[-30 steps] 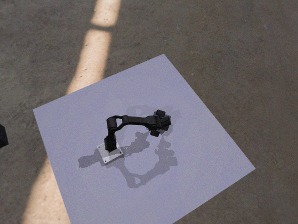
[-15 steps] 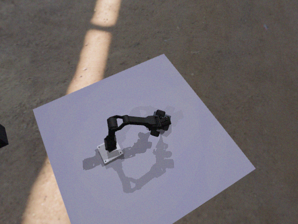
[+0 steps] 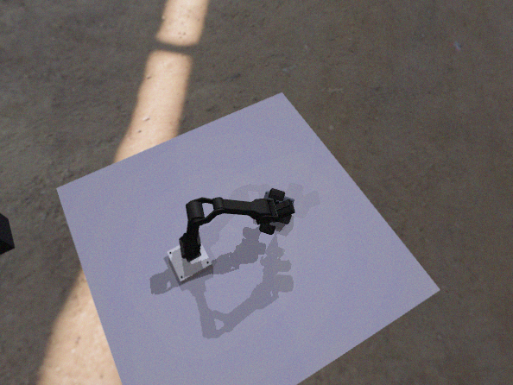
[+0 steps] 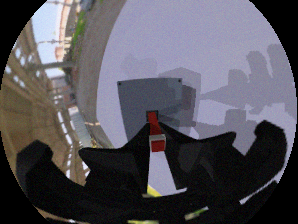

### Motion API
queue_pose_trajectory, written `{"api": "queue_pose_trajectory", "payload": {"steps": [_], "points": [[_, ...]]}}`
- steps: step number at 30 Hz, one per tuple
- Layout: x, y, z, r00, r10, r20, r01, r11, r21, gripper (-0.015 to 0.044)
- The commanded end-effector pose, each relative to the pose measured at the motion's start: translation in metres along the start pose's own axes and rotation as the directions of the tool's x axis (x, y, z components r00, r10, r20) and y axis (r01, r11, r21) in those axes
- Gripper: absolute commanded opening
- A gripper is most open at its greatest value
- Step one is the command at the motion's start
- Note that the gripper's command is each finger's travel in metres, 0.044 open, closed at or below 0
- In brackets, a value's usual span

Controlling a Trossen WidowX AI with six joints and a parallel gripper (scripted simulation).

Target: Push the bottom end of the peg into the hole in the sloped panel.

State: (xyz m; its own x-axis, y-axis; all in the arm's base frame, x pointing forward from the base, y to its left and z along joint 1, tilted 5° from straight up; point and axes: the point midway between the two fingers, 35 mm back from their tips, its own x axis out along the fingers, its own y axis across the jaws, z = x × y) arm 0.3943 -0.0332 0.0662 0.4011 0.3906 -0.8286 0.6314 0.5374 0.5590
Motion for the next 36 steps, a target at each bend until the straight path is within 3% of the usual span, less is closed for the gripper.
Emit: {"api": "queue_pose_trajectory", "payload": {"steps": [1,36], "points": [[0.003,-0.001,0.000,1.000,-0.002,0.002,0.002,1.000,0.004,0.0000],[0.017,0.000,0.000,1.000,0.000,-0.001,0.000,1.000,0.000,0.0000]]}}
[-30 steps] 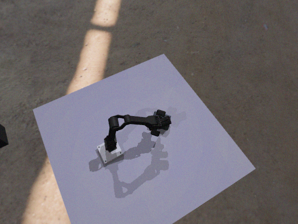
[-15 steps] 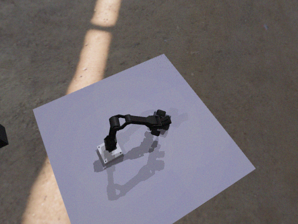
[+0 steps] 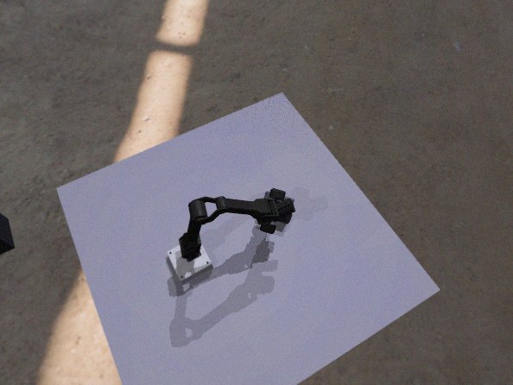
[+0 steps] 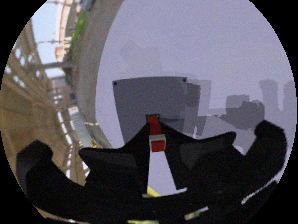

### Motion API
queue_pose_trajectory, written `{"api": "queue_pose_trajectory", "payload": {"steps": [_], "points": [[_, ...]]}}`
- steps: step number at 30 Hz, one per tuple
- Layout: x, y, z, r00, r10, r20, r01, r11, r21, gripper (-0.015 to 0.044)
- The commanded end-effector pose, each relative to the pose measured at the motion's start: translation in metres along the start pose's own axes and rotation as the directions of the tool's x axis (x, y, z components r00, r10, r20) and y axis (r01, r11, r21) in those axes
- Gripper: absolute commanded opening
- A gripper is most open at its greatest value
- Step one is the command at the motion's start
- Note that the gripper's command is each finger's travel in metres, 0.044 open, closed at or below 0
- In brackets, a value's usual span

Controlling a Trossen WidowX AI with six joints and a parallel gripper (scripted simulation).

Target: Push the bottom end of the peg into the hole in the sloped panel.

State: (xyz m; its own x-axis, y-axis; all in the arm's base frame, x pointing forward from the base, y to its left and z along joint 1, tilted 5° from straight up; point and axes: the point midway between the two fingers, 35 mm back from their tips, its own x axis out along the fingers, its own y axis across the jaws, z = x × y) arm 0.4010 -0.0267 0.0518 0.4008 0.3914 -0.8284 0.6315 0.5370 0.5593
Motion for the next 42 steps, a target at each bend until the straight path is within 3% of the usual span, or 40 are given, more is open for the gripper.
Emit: {"api": "queue_pose_trajectory", "payload": {"steps": [1,2,19,42], "points": [[0.000,0.000,0.000,1.000,0.000,0.000,0.000,1.000,0.000,0.0000],[0.000,0.000,0.000,1.000,0.000,0.000,0.000,1.000,0.000,0.0000],[-0.006,0.000,0.001,1.000,-0.001,0.000,0.001,1.000,0.000,0.0440],[-0.062,0.000,0.005,1.000,-0.008,0.002,0.008,1.000,0.006,0.0440]]}}
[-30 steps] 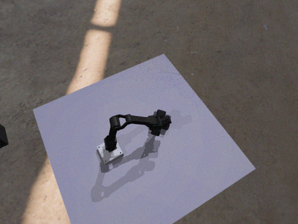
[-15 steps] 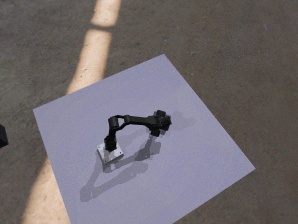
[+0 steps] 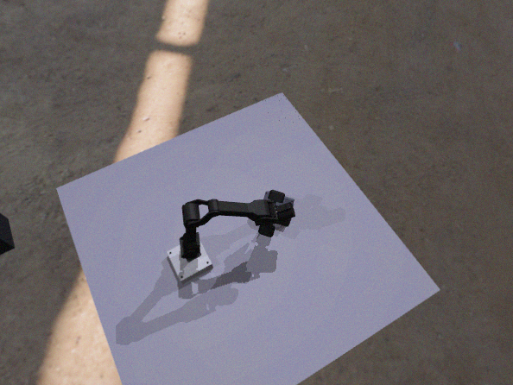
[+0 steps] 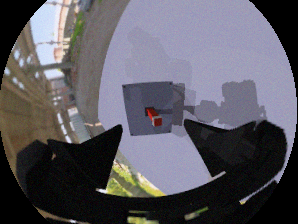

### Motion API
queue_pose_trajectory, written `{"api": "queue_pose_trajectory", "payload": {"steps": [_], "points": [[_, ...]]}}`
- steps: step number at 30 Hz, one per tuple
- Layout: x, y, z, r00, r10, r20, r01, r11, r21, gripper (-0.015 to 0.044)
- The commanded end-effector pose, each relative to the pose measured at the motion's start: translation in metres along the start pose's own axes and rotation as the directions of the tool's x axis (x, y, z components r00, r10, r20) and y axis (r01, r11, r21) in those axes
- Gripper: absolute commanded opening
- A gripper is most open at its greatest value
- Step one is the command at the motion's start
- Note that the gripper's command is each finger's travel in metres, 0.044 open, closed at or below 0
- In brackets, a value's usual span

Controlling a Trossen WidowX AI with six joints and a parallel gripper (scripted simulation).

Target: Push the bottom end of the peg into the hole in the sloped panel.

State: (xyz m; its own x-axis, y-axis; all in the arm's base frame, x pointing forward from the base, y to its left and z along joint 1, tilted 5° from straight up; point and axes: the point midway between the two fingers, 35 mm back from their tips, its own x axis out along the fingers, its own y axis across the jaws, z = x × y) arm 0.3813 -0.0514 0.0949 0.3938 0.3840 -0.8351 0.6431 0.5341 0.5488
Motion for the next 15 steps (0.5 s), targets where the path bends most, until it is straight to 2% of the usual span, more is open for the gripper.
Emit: {"api": "queue_pose_trajectory", "payload": {"steps": [1,15], "points": [[-0.012,0.001,0.001,1.000,0.004,0.001,-0.004,1.000,-0.004,0.0440],[-0.040,-0.002,0.001,1.000,0.001,0.002,-0.001,1.000,-0.002,0.0440]]}}
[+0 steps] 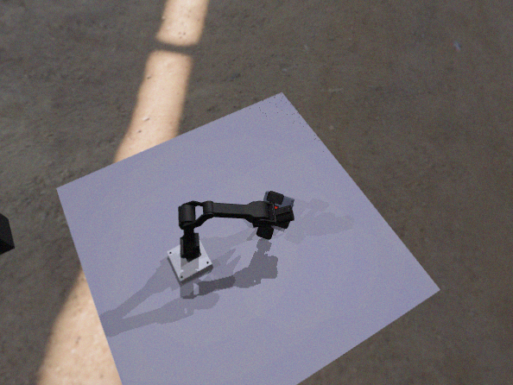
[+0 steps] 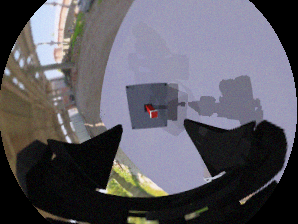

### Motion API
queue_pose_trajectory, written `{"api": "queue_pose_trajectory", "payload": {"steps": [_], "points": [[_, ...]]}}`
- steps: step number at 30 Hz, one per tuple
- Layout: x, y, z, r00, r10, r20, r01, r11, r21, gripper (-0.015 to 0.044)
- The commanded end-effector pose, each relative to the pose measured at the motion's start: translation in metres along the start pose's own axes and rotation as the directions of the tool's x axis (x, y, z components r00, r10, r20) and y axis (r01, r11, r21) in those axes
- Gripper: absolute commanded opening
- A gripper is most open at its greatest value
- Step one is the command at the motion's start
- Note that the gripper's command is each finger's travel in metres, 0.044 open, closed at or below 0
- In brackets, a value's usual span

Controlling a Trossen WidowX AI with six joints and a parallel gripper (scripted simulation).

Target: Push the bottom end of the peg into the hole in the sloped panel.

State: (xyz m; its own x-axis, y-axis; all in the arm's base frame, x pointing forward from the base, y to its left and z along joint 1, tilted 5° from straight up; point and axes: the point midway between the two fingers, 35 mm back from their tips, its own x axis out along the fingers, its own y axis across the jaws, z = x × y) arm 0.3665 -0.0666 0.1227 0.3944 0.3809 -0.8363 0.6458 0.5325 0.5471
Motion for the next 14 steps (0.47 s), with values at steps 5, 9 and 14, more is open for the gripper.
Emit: {"api": "queue_pose_trajectory", "payload": {"steps": [5,9,14], "points": [[-0.0149,0.0002,-0.0001,1.000,0.003,-0.001,-0.003,1.000,-0.005,0.0440],[-0.0162,0.0002,-0.0001,1.000,0.003,-0.001,-0.003,1.000,-0.005,0.0440],[-0.0162,0.0002,-0.0001,1.000,0.003,-0.001,-0.003,1.000,-0.005,0.0440]]}}
